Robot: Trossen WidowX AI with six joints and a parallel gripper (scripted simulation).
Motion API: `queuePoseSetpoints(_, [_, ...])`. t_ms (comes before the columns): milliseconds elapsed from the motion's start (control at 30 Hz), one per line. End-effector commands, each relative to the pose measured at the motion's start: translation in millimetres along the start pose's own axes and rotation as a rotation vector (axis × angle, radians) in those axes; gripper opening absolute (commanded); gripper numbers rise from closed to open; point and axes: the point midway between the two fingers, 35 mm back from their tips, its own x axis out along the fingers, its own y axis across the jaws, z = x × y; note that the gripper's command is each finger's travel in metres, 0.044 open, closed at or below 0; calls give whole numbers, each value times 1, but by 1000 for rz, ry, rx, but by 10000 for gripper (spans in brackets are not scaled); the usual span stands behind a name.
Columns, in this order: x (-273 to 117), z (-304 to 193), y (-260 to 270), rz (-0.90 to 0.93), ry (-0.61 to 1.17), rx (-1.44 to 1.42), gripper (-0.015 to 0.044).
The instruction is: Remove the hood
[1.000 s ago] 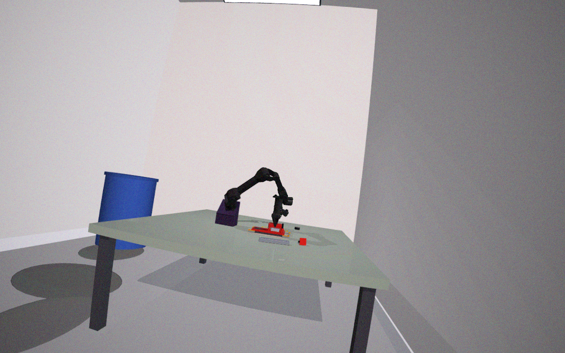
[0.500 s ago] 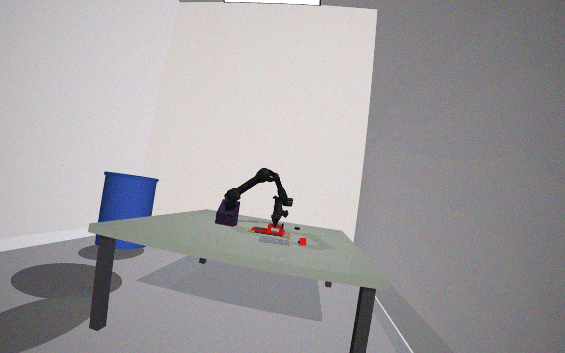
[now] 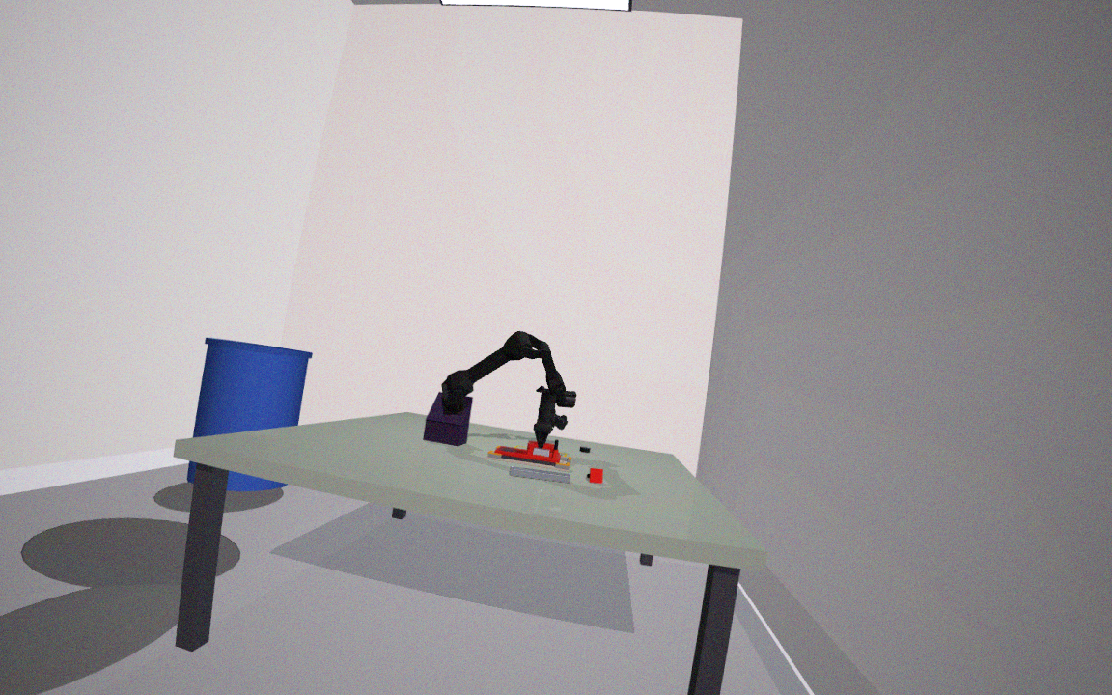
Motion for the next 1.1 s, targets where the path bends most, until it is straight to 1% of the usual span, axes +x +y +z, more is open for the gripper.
queuePoseSetpoints(0, [0,0,0,0,0,0,157])
queuePoseSetpoints(367, [0,0,0,0,0,0,440])
queuePoseSetpoints(500, [-19,2,1,0,2,0,440])
queuePoseSetpoints(700, [-72,1,2,-9,8,-1,440])
queuePoseSetpoints(1067, [-74,1,2,-10,9,-1,440])
